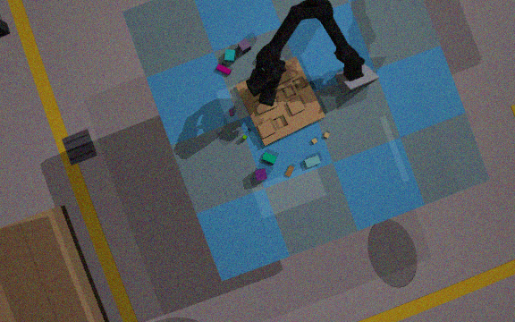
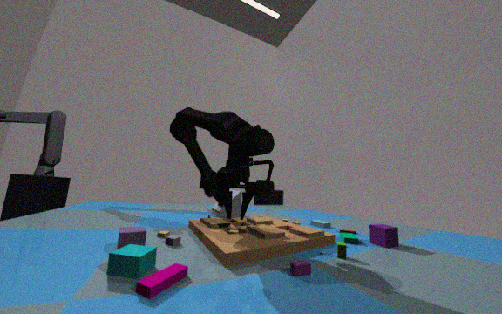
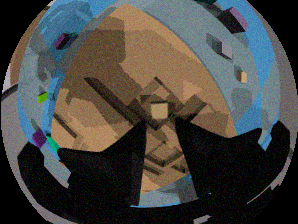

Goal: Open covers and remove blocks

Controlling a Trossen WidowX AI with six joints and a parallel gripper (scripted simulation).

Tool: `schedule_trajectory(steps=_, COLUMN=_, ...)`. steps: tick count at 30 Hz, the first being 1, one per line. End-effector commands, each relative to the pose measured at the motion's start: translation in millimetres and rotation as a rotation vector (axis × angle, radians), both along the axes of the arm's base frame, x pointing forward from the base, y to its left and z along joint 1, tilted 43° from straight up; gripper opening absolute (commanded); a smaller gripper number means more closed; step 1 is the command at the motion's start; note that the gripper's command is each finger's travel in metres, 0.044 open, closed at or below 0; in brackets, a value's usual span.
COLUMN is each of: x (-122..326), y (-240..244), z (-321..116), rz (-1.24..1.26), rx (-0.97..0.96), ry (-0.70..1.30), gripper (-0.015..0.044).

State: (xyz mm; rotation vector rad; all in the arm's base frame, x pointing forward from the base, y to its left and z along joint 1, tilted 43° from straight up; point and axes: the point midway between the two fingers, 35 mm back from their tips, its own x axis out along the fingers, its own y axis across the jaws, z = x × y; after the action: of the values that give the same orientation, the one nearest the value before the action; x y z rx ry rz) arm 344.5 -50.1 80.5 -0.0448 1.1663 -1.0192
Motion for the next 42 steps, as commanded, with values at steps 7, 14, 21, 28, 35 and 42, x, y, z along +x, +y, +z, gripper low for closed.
schedule_trajectory(steps=7, x=-1, y=-1, z=-1, rz=0.001, rx=-0.005, ry=0.003, gripper=0.0144)
schedule_trajectory(steps=14, x=-1, y=-1, z=-1, rz=0.001, rx=-0.005, ry=0.003, gripper=0.0144)
schedule_trajectory(steps=21, x=-1, y=-4, z=-4, rz=0.001, rx=-0.005, ry=0.003, gripper=0.0144)
schedule_trajectory(steps=28, x=0, y=-9, z=-9, rz=0.001, rx=-0.005, ry=0.003, gripper=0.0144)
schedule_trajectory(steps=35, x=0, y=-14, z=-13, rz=0.001, rx=-0.006, ry=0.003, gripper=0.0144)
schedule_trajectory(steps=42, x=0, y=-17, z=-16, rz=0.001, rx=-0.006, ry=0.003, gripper=0.0144)
